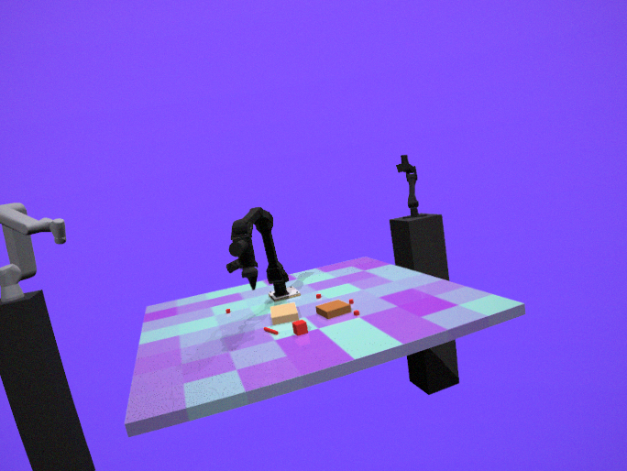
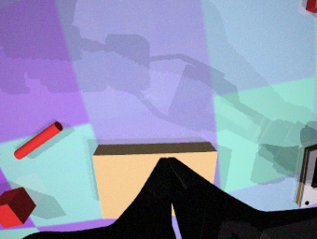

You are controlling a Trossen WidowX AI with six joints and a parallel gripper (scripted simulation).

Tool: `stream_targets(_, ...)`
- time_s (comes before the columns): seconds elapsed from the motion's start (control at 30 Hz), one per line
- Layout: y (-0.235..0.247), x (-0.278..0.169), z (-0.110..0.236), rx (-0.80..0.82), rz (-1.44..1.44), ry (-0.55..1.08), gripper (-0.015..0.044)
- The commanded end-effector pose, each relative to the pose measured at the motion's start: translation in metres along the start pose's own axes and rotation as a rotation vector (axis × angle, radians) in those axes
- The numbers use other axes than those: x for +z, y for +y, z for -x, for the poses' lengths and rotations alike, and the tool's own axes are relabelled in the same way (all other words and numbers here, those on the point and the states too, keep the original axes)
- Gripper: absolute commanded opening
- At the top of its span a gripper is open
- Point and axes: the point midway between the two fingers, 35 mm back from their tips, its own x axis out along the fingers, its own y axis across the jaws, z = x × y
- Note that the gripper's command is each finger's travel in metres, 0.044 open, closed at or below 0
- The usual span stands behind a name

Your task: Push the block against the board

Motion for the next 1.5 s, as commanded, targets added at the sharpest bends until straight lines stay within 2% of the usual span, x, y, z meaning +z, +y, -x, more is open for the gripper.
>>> stream_targets(0.0, 0.000, 0.000, 0.000, 0.000, 0.006, 0.000, 0.0000)
stream_targets(1.47, -0.099, -0.062, -0.068, 0.000, 1.488, 0.014, 0.0000)
